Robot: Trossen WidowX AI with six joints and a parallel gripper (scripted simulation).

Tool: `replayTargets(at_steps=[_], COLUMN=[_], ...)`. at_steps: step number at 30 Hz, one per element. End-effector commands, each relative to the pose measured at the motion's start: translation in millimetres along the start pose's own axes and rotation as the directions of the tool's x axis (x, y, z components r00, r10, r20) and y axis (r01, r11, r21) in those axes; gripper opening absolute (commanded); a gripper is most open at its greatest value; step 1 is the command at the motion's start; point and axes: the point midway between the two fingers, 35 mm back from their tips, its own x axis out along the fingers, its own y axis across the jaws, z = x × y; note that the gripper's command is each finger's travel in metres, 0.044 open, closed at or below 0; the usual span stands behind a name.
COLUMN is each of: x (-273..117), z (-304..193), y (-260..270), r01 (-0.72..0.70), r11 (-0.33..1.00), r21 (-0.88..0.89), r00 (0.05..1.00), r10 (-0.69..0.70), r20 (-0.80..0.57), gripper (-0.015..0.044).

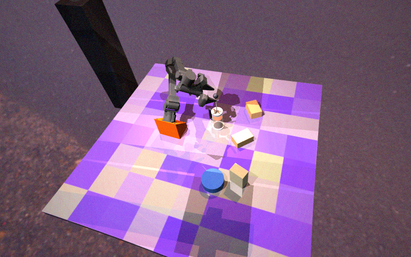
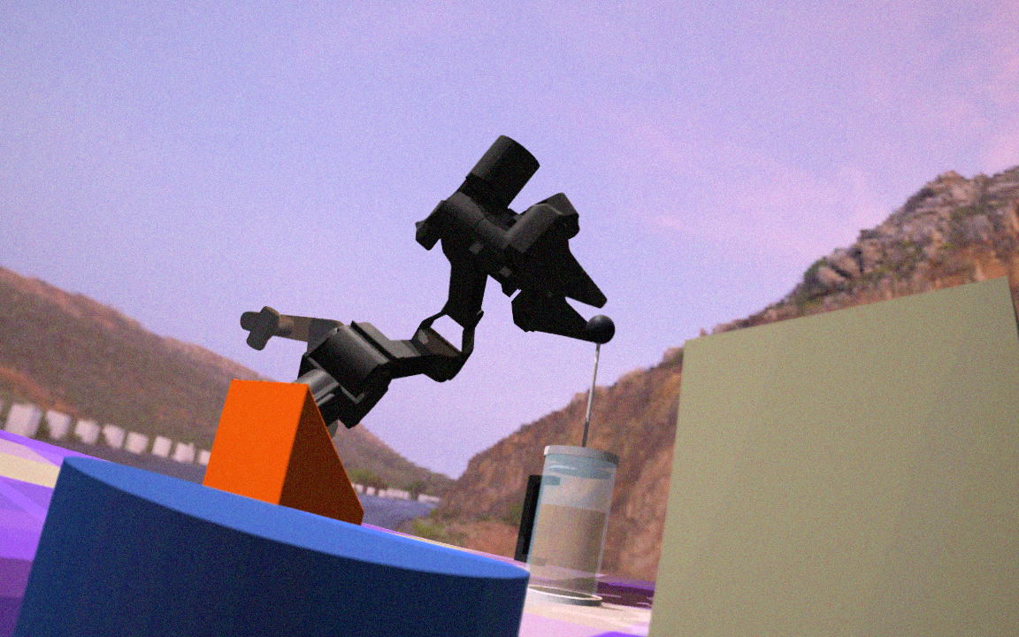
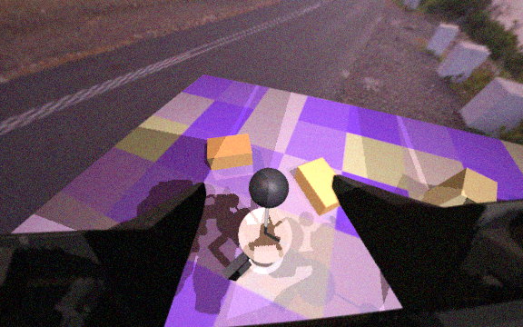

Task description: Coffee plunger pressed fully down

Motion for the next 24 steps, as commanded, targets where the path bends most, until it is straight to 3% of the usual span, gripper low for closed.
replayTargets(at_steps=[1, 11, 23, 24], x=[9.6, 9.6, 9.6, 9.6], z=[-0.6, -0.7, -0.7, -0.7], y=[0.7, 0.7, 0.7, 0.7], r01=[0.002, 0.002, 0.002, 0.002], r11=[1.0, 1.0, 1.0, 1.0], r21=[0.001, 0.001, 0.001, 0.001], r00=[1.0, 1.0, 1.0, 1.0], r10=[-0.002, -0.002, -0.002, -0.002], r20=[0.002, 0.002, 0.002, 0.002], gripper=[0.044, 0.044, 0.0125, 0.0118])
